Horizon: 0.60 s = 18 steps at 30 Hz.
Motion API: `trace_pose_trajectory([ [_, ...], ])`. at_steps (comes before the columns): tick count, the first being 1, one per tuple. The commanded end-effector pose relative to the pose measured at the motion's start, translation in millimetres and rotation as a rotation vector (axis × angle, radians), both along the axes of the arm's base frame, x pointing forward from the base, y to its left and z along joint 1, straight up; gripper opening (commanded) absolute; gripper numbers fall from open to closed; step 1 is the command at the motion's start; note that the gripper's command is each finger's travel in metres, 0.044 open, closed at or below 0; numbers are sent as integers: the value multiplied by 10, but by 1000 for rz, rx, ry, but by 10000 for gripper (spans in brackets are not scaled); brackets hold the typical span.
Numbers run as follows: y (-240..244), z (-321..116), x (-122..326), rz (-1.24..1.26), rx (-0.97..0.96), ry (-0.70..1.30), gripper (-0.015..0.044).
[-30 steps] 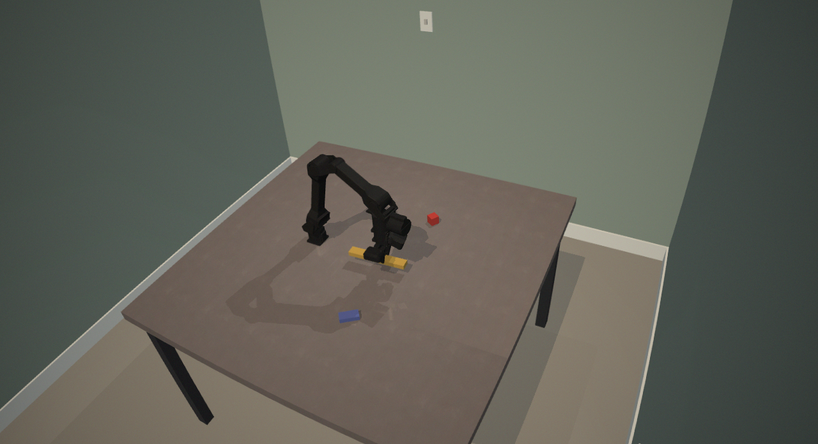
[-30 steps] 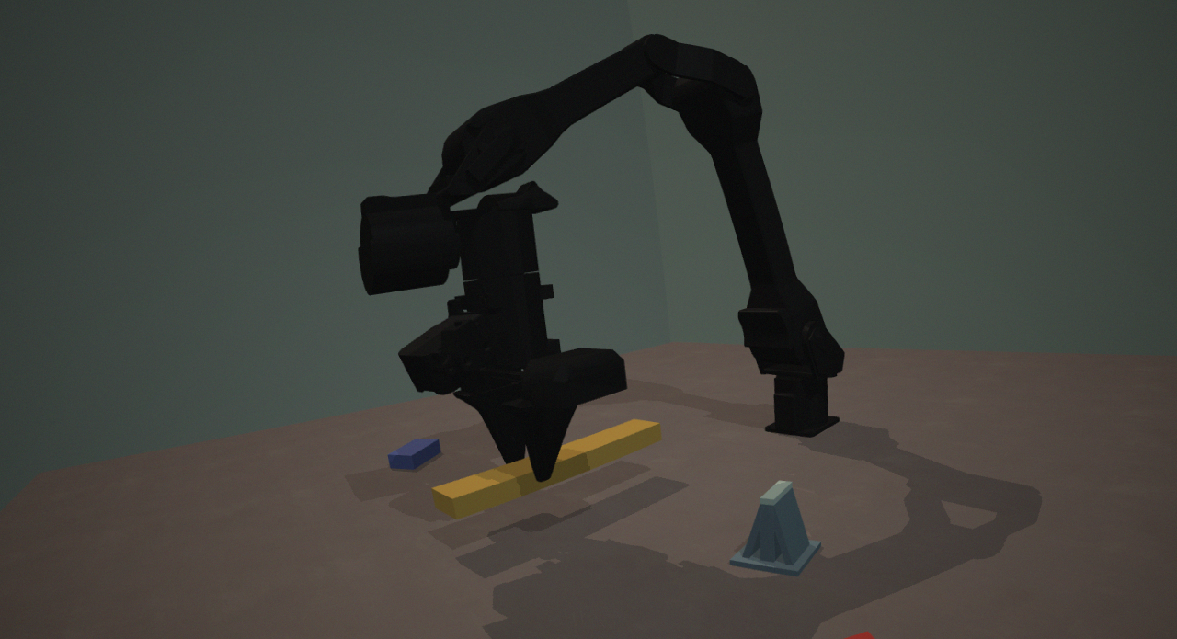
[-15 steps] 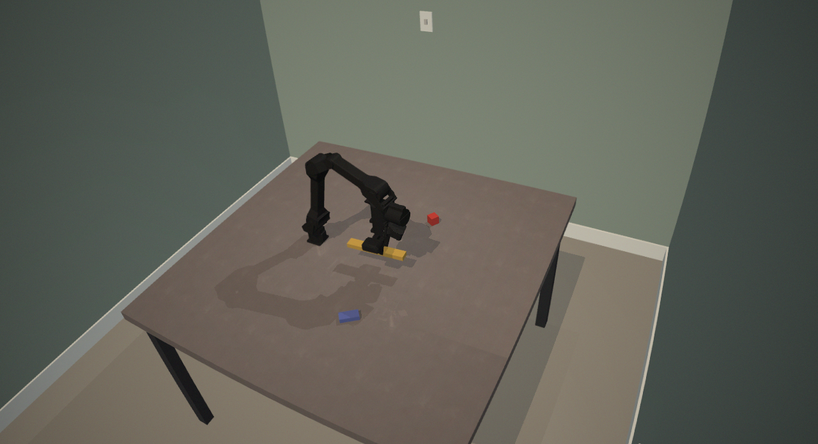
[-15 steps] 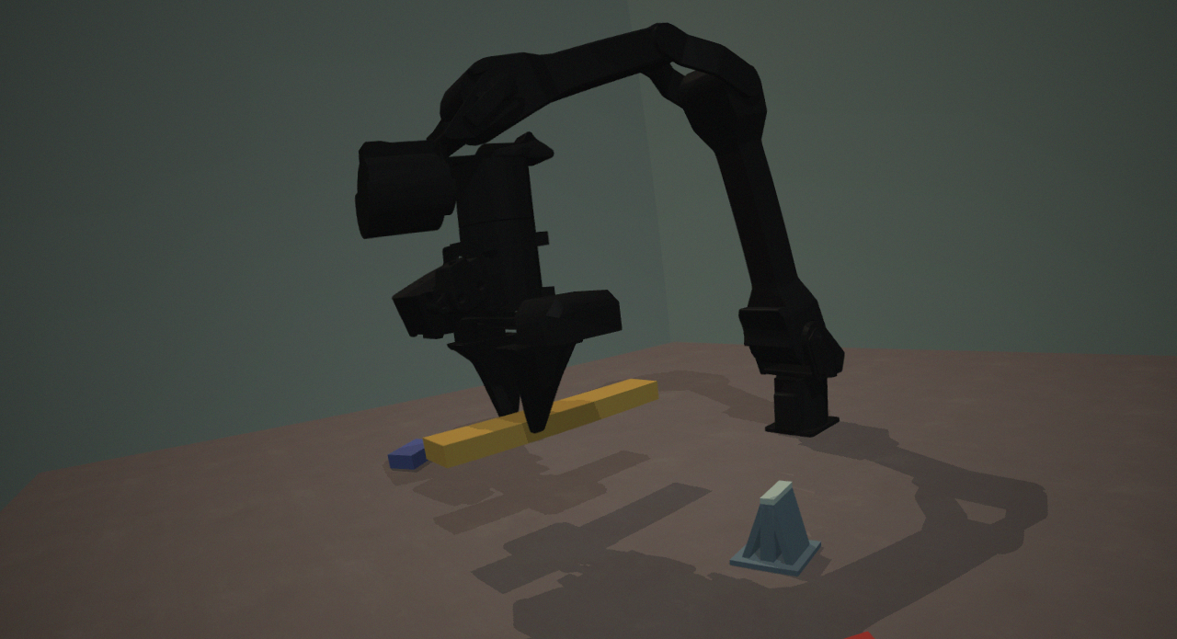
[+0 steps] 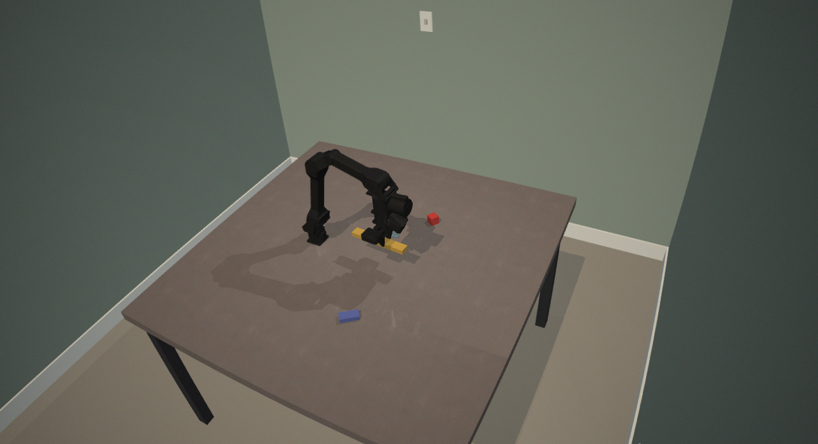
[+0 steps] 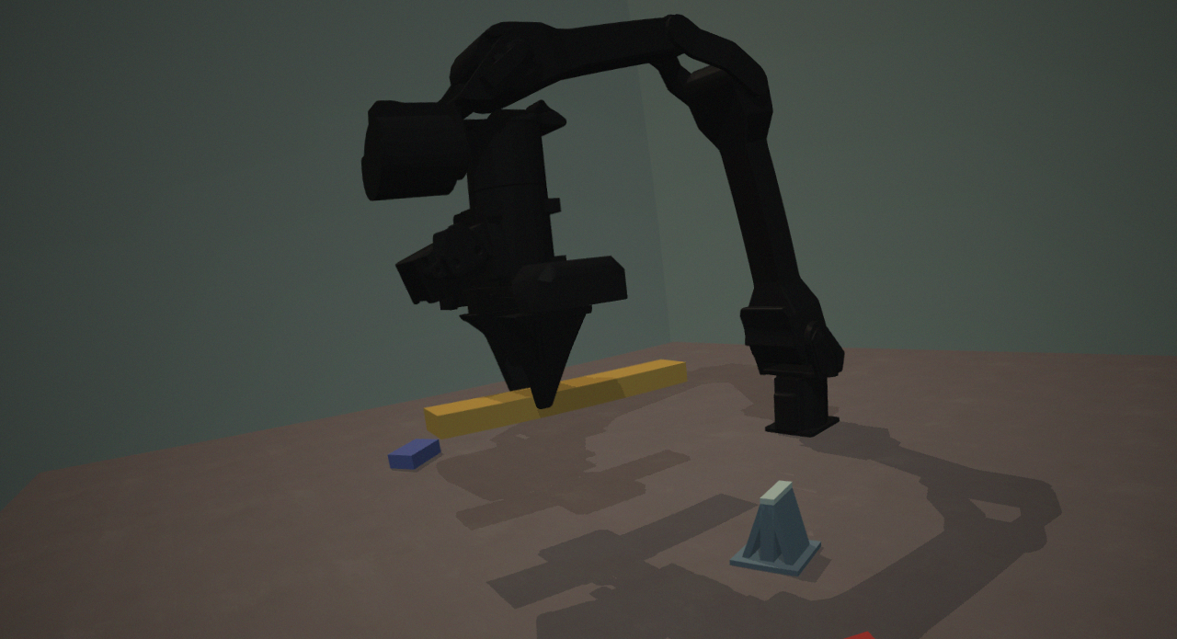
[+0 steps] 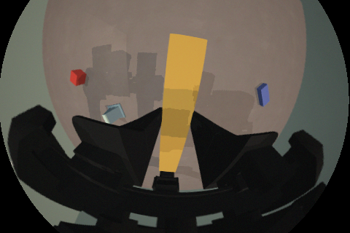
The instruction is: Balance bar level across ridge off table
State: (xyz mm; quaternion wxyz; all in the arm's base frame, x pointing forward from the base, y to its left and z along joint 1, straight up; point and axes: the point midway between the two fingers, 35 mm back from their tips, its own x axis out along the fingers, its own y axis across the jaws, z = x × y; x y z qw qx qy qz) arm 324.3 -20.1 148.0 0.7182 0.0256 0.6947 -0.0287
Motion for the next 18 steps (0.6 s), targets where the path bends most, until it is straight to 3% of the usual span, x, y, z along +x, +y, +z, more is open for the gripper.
trace_pose_trajectory([
  [1, 158, 20, 0, -104, 9, -3, 0],
  [18, 820, 26, -88, -625, 33, -1, 0],
])
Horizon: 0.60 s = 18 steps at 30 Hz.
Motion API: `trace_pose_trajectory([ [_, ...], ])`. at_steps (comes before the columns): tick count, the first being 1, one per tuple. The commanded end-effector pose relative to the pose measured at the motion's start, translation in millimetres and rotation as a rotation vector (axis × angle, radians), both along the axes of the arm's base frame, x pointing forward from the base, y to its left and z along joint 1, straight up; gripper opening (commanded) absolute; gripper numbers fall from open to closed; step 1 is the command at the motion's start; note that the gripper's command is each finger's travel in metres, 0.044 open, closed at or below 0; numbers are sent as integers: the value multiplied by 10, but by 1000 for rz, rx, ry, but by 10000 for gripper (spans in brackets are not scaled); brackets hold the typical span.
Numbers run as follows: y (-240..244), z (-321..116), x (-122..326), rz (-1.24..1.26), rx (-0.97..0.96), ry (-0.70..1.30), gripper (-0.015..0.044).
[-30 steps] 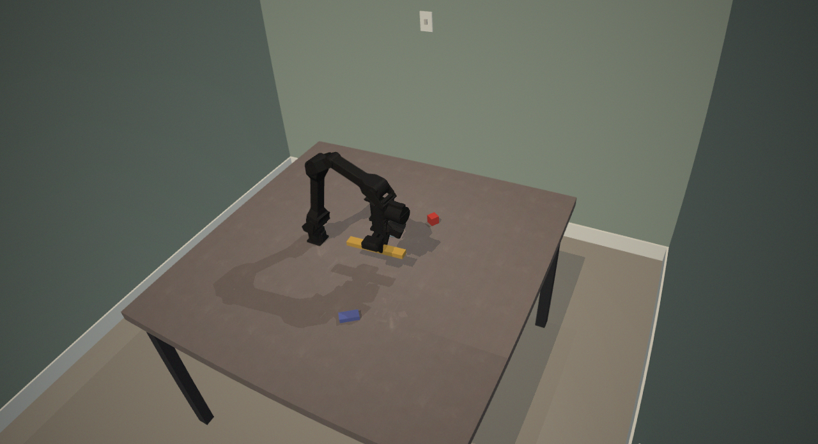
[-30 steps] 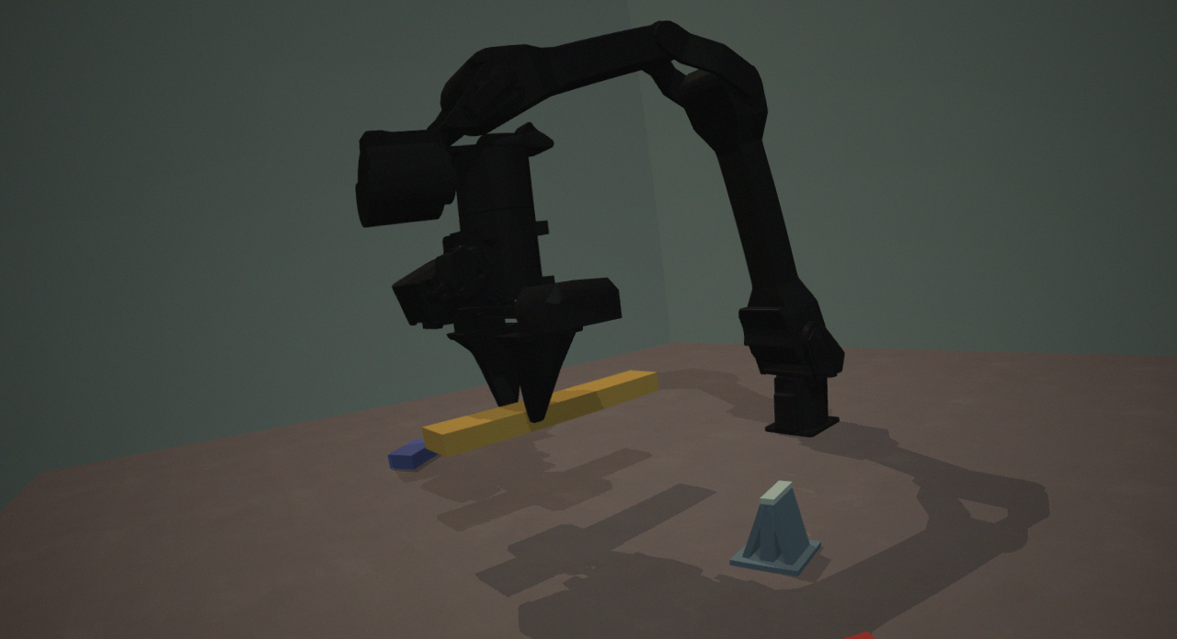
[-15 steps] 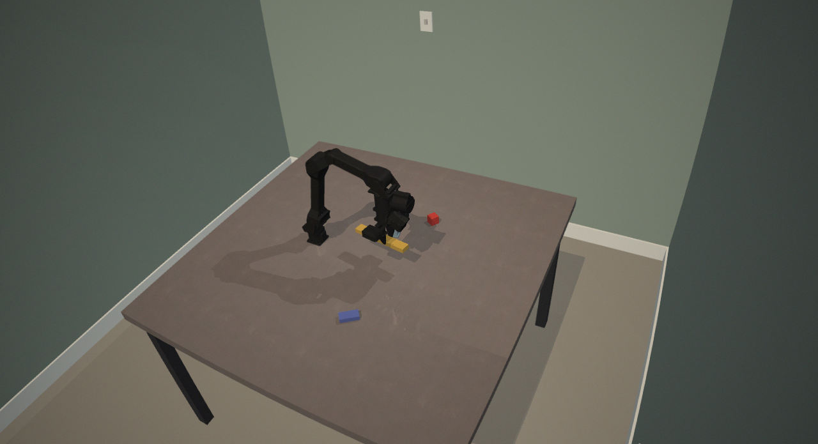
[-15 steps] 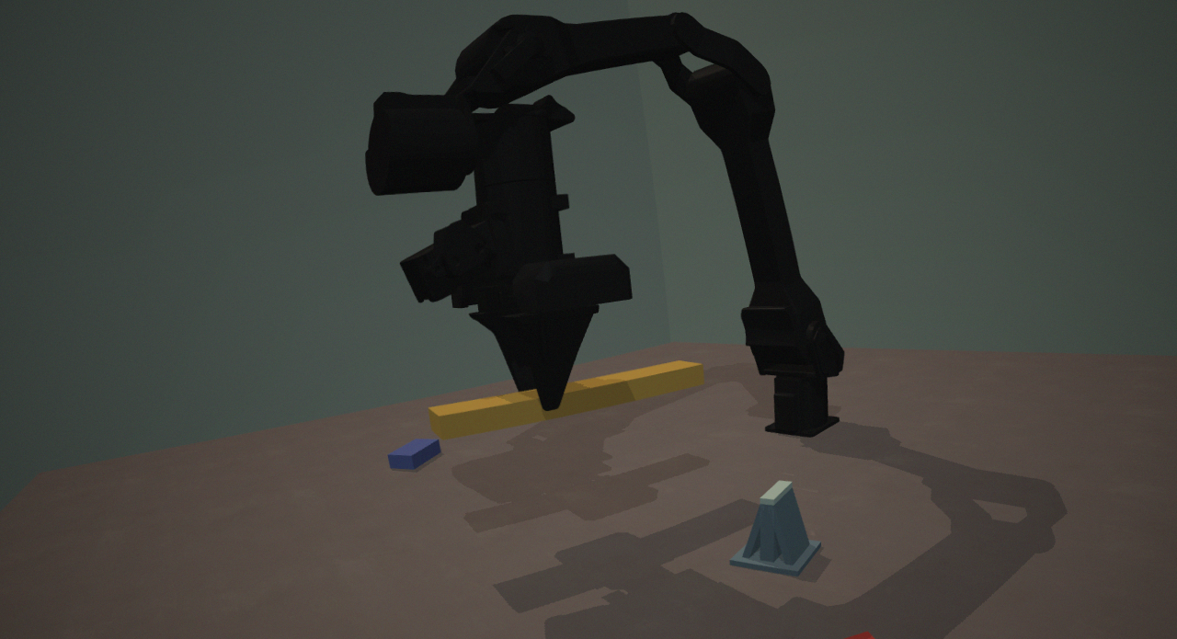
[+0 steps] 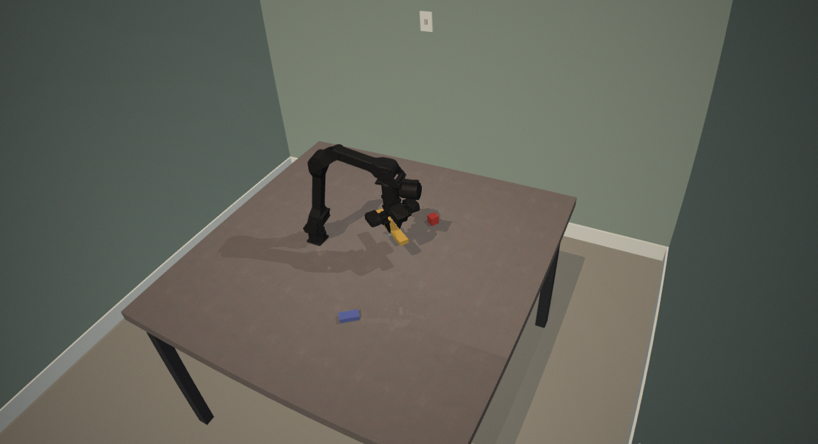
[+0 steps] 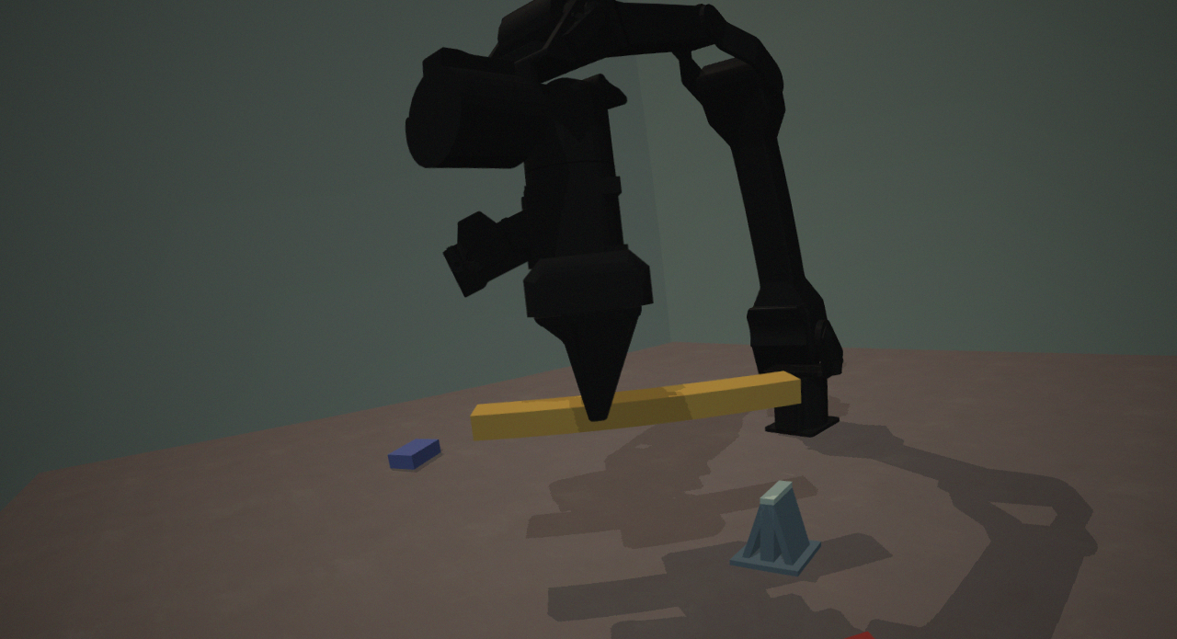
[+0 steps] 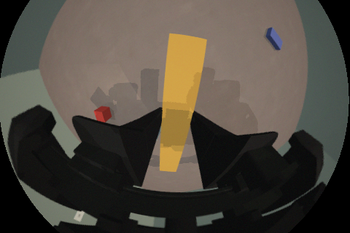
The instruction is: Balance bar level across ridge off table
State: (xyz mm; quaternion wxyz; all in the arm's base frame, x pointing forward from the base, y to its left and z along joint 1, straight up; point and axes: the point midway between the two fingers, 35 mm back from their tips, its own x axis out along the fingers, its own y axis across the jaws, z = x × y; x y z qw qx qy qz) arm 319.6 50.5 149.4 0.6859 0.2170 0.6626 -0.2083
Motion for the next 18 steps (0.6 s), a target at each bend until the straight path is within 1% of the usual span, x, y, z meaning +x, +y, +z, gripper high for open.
trace_pose_trajectory([
  [1, 151, 13, -52, -124, 10, 1, 0],
  [18, 688, 14, -388, -672, 33, 9, 0],
])
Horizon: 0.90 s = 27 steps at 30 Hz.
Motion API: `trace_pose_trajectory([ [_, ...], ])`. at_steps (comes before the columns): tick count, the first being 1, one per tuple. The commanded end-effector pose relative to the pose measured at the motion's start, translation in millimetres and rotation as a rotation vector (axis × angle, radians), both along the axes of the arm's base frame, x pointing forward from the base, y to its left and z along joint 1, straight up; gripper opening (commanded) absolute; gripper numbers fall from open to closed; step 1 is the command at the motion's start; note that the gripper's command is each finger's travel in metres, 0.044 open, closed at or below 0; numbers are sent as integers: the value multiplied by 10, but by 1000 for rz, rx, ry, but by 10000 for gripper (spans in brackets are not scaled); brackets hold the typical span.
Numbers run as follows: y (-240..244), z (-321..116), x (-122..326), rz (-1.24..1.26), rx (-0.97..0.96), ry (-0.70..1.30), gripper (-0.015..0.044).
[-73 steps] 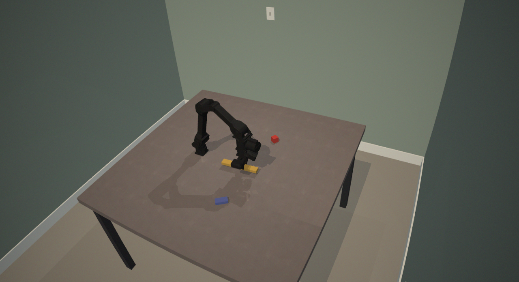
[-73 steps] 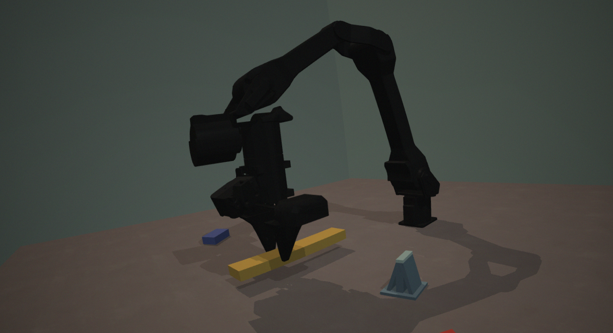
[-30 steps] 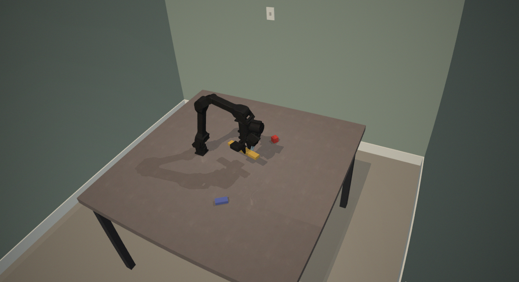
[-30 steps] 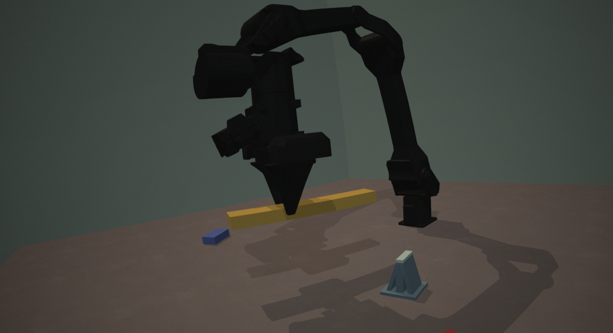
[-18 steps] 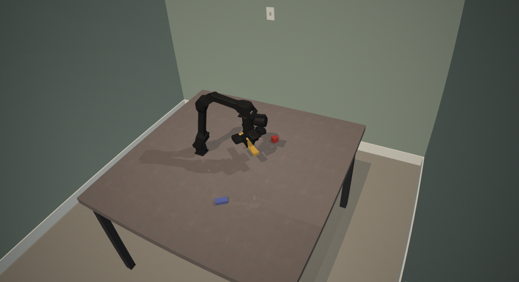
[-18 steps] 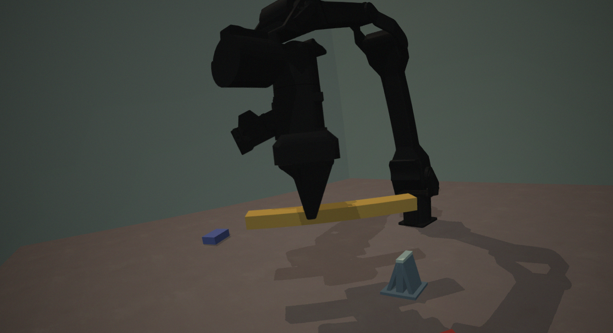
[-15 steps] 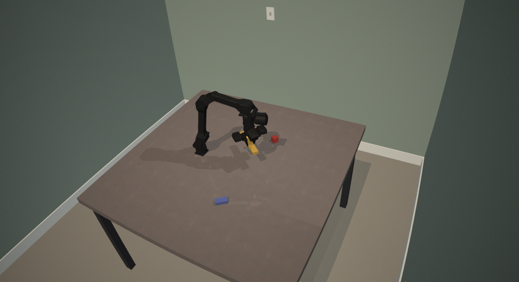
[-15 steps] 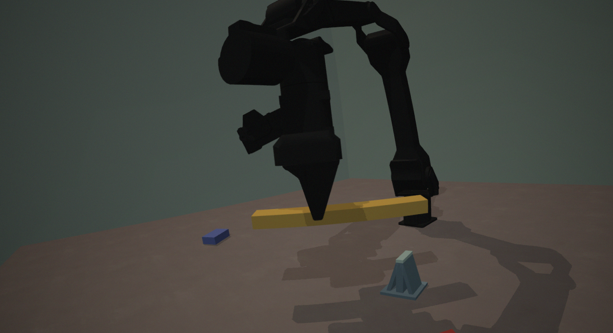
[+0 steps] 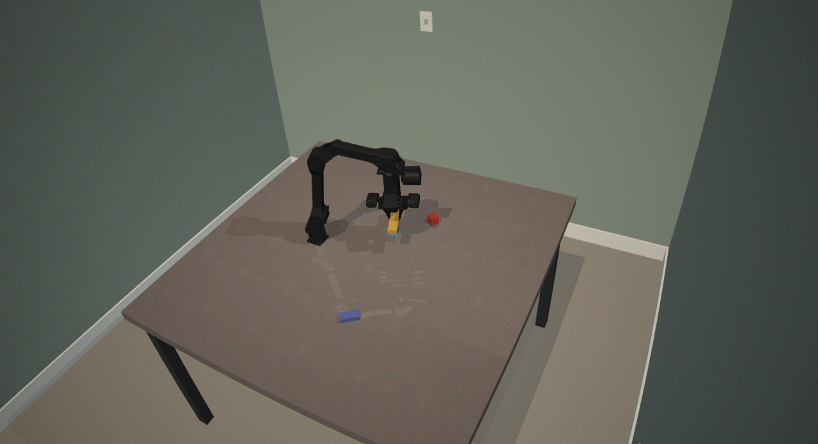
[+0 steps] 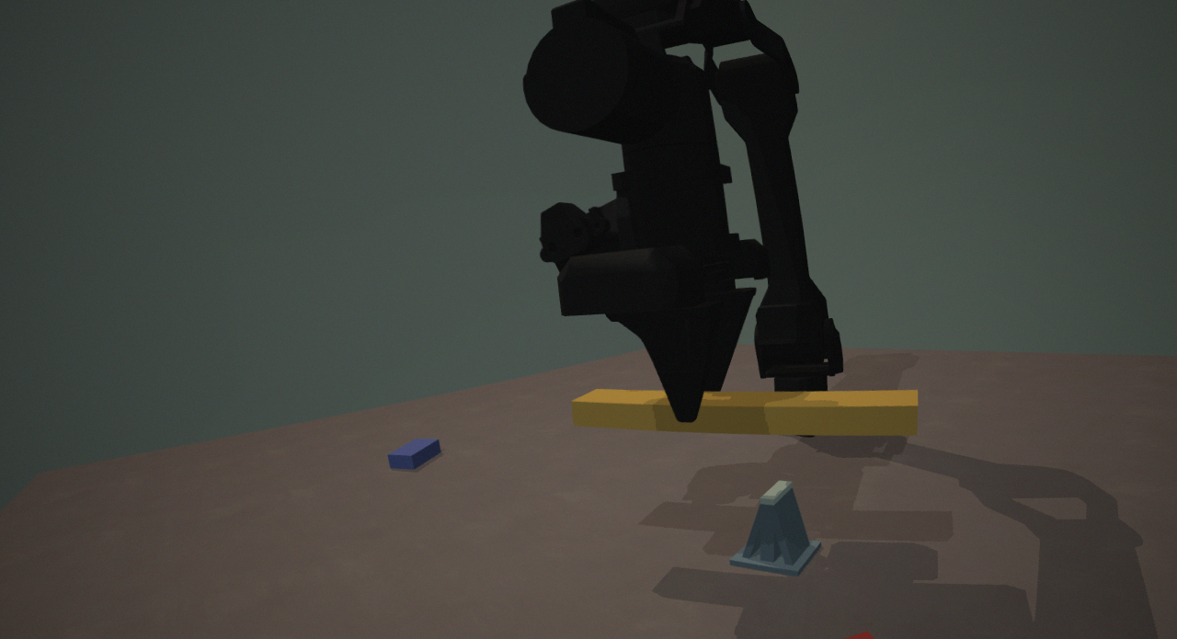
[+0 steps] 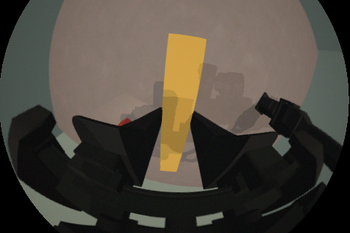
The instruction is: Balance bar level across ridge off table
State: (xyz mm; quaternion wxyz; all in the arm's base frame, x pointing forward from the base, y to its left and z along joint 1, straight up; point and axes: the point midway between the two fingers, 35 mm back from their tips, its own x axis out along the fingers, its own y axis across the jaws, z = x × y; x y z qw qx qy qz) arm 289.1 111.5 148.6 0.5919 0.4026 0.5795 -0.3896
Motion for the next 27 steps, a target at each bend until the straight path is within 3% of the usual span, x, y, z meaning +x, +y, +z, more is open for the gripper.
trace_pose_trajectory([
  [1, 91, 22, -116, -118, 11, -4, 0],
  [27, 118, -299, -205, -172, 13, -3, 0],
])
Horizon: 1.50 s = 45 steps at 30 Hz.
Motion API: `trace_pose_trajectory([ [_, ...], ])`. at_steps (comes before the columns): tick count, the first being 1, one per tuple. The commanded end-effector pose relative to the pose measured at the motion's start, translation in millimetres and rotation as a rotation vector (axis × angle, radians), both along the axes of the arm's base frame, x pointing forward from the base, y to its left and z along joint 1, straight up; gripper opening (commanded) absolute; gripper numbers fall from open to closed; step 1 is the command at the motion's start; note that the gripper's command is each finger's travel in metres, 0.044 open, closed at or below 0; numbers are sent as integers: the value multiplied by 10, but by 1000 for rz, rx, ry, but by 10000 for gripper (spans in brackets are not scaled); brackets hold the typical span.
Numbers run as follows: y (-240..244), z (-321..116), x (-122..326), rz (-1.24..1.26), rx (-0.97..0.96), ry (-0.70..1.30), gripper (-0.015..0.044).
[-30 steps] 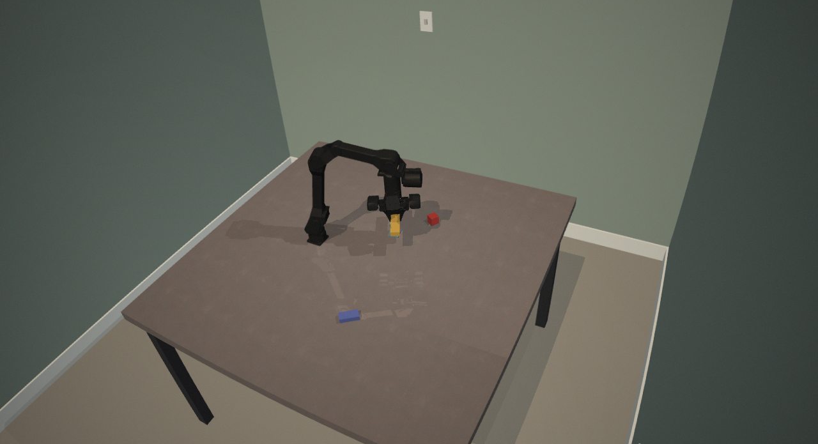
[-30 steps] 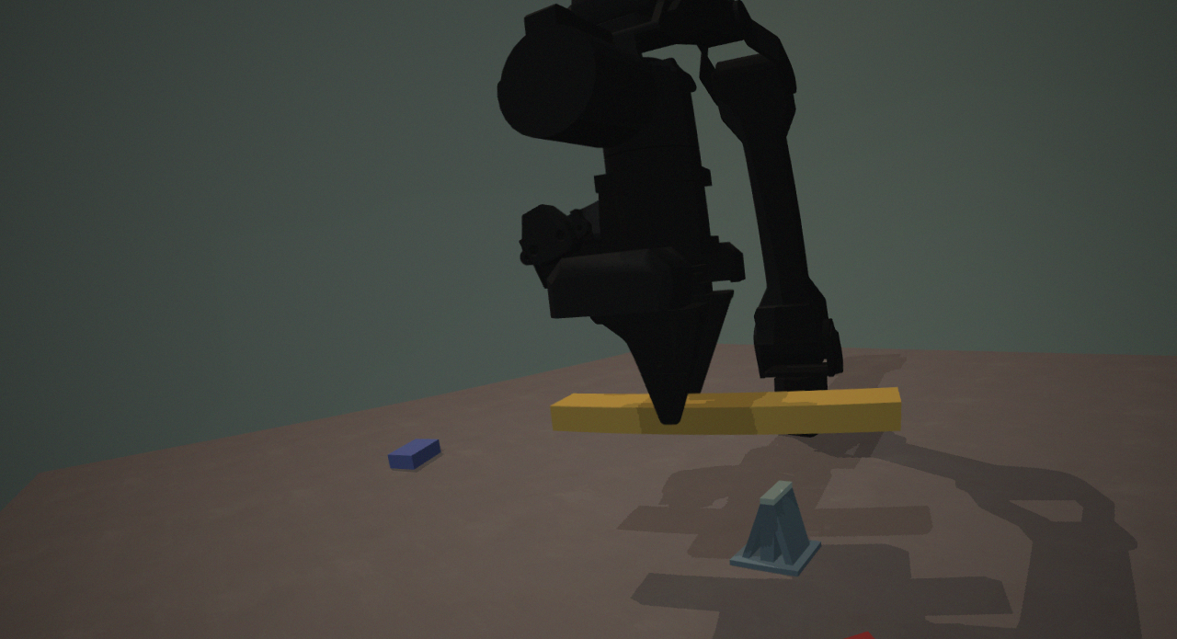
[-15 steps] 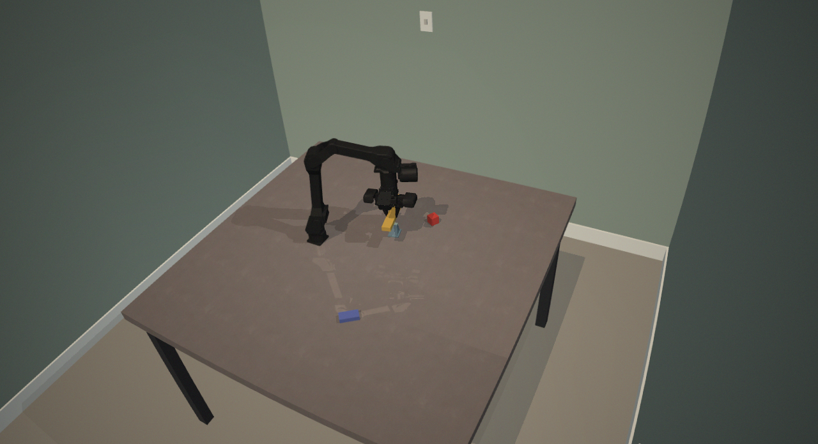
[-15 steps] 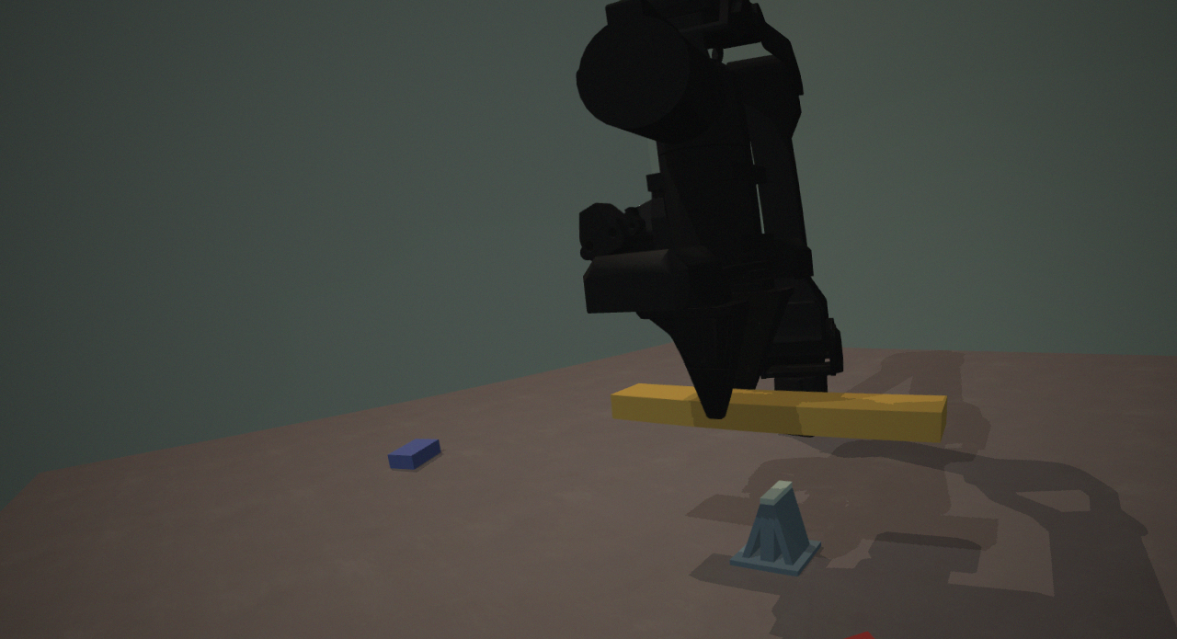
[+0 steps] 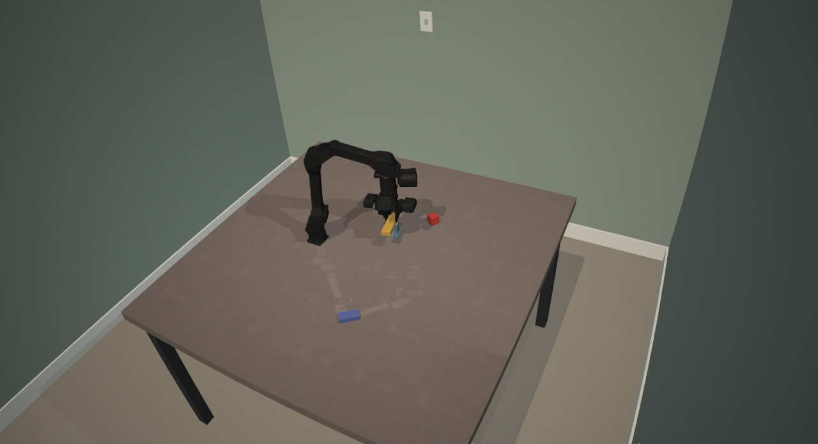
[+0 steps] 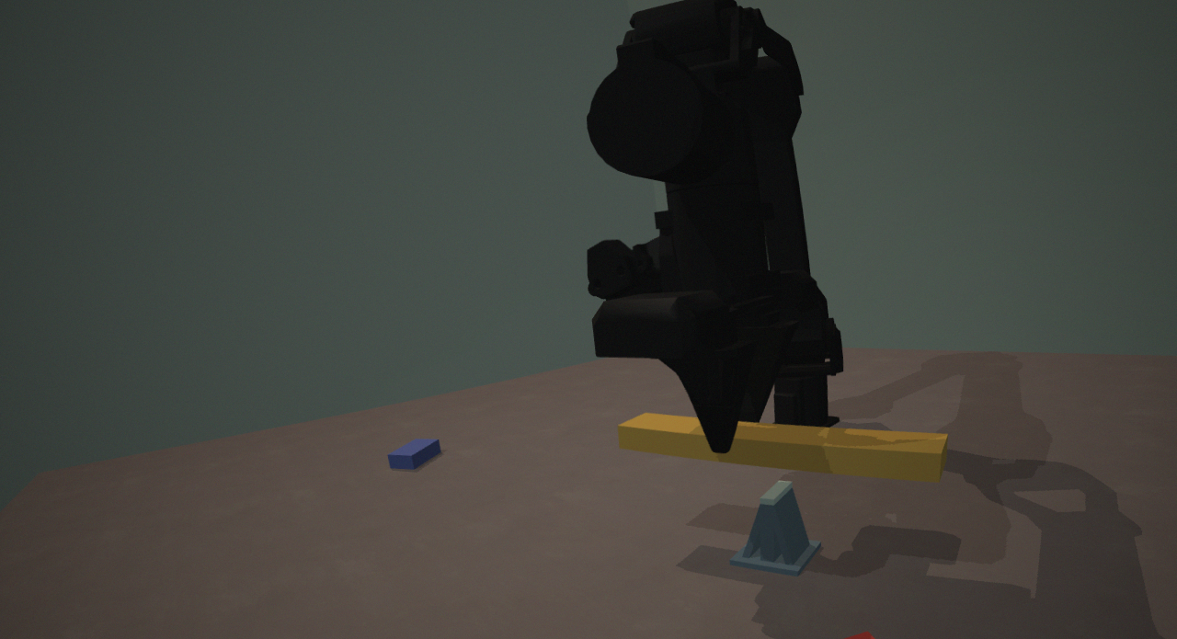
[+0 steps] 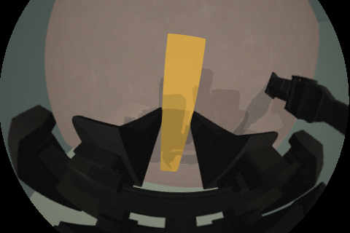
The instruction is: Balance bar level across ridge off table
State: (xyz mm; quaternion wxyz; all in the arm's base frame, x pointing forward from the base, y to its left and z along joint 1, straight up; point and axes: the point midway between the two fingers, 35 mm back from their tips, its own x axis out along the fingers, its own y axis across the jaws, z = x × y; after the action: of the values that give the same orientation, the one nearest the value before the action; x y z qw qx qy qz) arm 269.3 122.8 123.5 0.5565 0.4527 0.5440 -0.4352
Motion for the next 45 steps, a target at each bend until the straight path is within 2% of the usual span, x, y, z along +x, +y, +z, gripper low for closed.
trace_pose_trajectory([
  [1, 4, -64, -8, -3, 5, 0, 0],
  [45, -2, -187, -23, -3, 5, 0, 0],
])
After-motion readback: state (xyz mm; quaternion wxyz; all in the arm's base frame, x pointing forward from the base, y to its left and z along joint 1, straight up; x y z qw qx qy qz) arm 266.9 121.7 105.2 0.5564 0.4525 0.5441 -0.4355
